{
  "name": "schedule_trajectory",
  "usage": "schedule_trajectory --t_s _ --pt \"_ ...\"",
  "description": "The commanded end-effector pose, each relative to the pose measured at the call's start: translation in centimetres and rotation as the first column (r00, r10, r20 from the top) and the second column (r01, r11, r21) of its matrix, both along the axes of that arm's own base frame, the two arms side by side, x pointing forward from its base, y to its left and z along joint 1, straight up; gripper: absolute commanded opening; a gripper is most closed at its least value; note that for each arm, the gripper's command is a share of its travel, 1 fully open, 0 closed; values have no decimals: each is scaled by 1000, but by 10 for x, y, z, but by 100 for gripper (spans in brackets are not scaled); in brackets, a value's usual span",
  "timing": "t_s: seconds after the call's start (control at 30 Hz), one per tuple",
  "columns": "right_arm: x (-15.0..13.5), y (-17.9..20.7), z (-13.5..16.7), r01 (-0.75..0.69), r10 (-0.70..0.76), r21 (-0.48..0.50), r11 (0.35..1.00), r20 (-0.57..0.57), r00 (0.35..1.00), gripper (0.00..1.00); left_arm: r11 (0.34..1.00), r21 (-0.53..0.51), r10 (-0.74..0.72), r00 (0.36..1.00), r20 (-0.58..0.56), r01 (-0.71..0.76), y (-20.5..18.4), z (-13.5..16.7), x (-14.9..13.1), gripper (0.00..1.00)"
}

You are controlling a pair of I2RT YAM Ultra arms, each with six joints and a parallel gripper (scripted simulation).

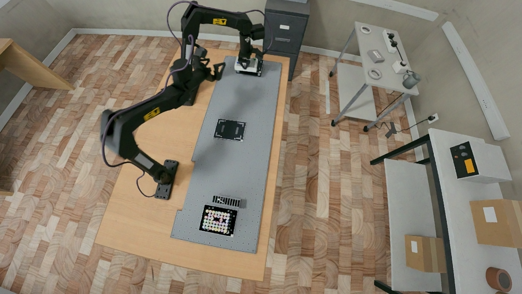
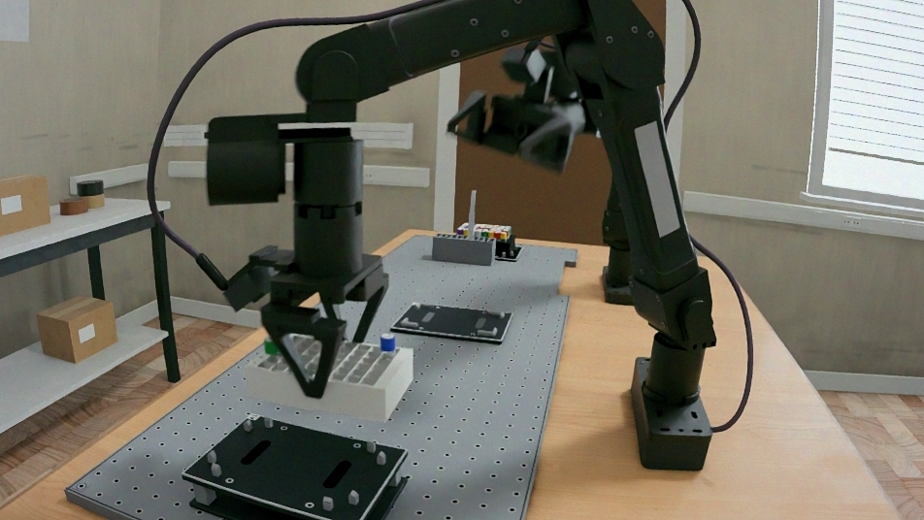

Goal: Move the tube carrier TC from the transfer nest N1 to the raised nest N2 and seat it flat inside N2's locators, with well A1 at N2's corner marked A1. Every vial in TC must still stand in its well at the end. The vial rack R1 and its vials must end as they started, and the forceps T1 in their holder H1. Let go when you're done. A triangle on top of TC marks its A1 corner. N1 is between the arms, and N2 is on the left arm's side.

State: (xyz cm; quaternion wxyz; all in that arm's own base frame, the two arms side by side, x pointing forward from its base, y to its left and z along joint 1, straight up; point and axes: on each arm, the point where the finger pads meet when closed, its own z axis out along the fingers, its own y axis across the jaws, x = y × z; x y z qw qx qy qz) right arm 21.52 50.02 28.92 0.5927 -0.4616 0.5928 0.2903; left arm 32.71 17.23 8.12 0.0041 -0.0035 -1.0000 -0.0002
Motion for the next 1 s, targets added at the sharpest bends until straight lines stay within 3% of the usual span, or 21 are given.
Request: schedule_trajectory --t_s 0.0,0.17,0.7,0.97 --pt "10 30 7 -47 44 66 997 36 998 100 999 -10 -49 999 9 49 22 7 7 84" --pt "17 41 -18 -48 47 30 998 16 999 100 999 -7 -40 999 10 40 47 6 8 84" --pt "16 40 -13 -43 42 37 998 20 999 100 999 5 -52 998 37 52 68 5 16 84" --pt "16 40 -13 -43 42 37 998 20 999 100 998 -8 -60 998 19 60 64 -15 11 84"
